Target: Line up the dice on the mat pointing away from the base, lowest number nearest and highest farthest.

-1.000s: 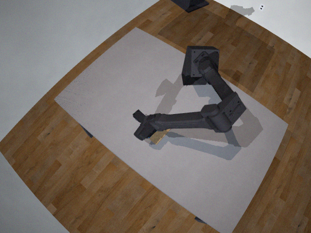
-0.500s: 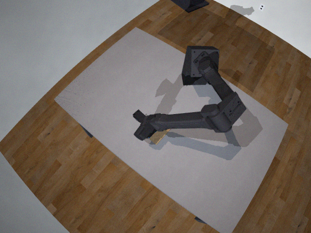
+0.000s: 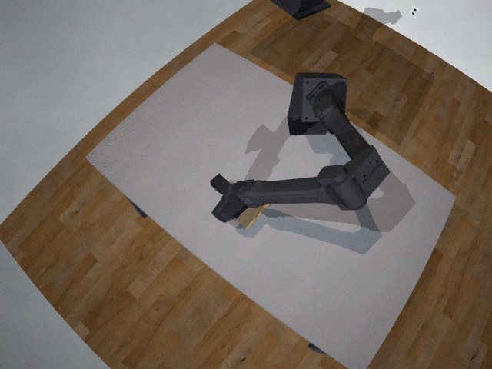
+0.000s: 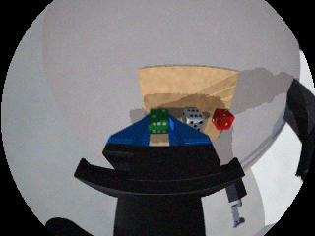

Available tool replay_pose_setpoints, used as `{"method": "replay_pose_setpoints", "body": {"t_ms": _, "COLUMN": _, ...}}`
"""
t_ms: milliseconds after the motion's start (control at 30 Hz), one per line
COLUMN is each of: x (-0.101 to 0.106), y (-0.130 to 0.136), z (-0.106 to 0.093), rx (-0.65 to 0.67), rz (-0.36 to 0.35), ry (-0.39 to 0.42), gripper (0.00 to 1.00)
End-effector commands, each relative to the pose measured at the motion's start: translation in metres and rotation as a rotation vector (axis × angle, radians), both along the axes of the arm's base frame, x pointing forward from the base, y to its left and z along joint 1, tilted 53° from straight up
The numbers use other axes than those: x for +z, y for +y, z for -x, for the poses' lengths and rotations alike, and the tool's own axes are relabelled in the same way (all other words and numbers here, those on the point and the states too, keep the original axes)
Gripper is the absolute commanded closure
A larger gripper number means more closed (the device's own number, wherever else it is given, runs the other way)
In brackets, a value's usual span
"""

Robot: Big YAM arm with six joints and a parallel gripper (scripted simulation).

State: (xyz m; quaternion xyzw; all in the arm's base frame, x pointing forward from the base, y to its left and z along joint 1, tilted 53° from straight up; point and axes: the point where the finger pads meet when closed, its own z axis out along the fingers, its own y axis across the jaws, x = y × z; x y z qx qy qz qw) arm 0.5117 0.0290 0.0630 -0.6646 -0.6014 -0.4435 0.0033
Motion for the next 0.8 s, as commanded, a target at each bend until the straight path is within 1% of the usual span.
{"method": "replay_pose_setpoints", "body": {"t_ms": 0, "x": 0.0108, "y": 0.0013, "z": -0.0004, "rx": -0.005, "rz": 0.002, "ry": -0.017, "gripper": 0.8}}
{"method": "replay_pose_setpoints", "body": {"t_ms": 767, "x": 0.0099, "y": 0.0026, "z": 0.0009, "rx": -0.003, "rz": 0.003, "ry": -0.018, "gripper": 0.8}}
